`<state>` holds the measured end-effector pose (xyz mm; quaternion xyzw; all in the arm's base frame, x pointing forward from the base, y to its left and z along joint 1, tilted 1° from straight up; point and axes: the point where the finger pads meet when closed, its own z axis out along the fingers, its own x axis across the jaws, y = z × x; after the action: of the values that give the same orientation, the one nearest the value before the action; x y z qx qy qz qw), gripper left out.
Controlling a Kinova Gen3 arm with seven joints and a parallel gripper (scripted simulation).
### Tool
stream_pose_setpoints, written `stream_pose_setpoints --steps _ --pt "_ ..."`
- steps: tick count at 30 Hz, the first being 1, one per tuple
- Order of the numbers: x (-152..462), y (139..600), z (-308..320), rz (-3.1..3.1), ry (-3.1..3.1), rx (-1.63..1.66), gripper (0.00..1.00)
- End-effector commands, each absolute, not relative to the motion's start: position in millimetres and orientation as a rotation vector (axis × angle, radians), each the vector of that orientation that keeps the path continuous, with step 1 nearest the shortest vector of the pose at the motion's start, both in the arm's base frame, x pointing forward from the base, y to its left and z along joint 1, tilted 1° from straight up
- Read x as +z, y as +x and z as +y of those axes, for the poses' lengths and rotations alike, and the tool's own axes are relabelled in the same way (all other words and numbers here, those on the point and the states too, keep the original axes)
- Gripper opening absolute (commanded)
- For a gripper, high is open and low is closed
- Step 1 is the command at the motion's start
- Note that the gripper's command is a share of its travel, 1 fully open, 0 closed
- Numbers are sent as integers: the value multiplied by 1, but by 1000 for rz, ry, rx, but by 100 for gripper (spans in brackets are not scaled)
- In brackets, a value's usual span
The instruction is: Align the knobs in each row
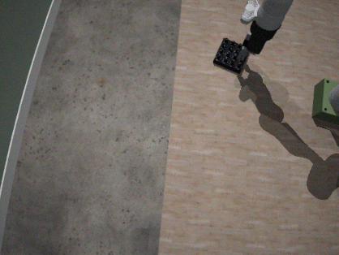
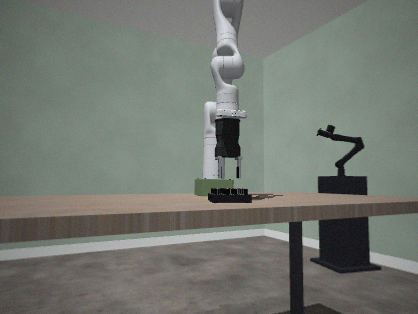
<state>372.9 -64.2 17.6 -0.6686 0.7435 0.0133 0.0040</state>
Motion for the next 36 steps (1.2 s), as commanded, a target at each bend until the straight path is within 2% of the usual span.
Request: stream_pose_setpoints --steps 1,36 --pt "19 375 -63 2339 -2076 29 100" --pt "18 374 -60 2360 -2049 27 100"
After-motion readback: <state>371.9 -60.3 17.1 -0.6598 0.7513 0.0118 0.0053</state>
